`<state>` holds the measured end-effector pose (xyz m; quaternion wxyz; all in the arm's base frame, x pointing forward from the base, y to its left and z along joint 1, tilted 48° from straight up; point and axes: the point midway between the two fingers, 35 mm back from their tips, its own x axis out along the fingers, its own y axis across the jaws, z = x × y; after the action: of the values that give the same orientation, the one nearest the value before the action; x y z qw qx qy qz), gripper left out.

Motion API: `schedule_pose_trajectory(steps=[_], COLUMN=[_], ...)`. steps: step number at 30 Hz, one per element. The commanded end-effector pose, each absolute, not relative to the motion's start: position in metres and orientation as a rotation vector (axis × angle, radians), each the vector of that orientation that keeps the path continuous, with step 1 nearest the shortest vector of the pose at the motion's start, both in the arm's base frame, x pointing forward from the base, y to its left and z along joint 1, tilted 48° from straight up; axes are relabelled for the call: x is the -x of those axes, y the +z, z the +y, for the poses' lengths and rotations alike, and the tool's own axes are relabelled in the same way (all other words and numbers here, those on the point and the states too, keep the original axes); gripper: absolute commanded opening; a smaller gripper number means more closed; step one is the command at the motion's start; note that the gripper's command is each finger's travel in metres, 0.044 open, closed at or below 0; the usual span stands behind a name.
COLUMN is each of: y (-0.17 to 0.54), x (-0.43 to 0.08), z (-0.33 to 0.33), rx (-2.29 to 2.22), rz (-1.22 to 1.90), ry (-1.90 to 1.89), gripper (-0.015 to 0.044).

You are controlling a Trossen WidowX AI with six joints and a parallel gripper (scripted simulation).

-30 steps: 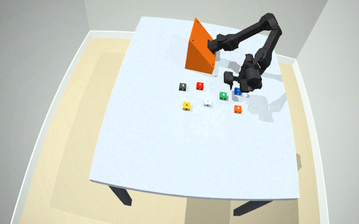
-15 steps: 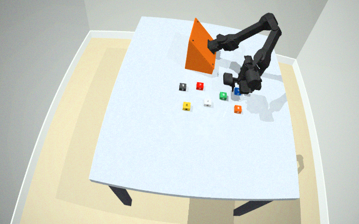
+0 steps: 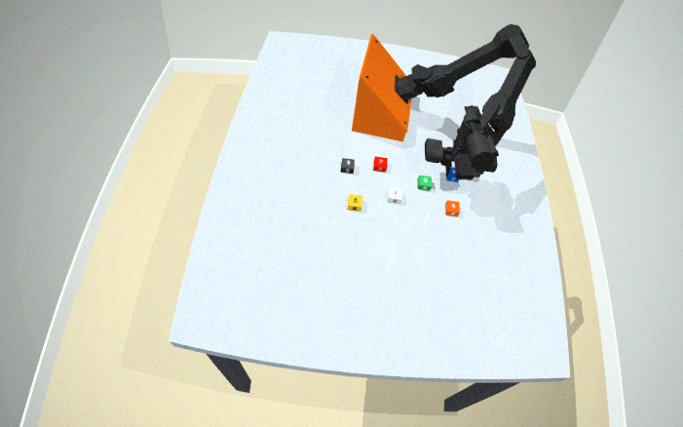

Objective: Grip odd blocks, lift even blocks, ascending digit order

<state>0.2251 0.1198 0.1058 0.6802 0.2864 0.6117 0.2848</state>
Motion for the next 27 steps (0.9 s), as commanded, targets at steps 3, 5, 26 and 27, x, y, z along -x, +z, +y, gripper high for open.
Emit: schedule_pose_trajectory(steps=[3,5,26,27], y=[0.105,0.105,0.134,0.141], x=[-0.225,-0.225,-0.223,-0.223], z=[0.120,0.120,0.086,0.077], rx=[-0.643,-0.643,-0.639,-0.636], rz=[1.373,1.373,1.376,1.377], ry=[0.635,0.635,0.629,0.625], gripper=[0.0120,0.0172,0.0348,0.0321])
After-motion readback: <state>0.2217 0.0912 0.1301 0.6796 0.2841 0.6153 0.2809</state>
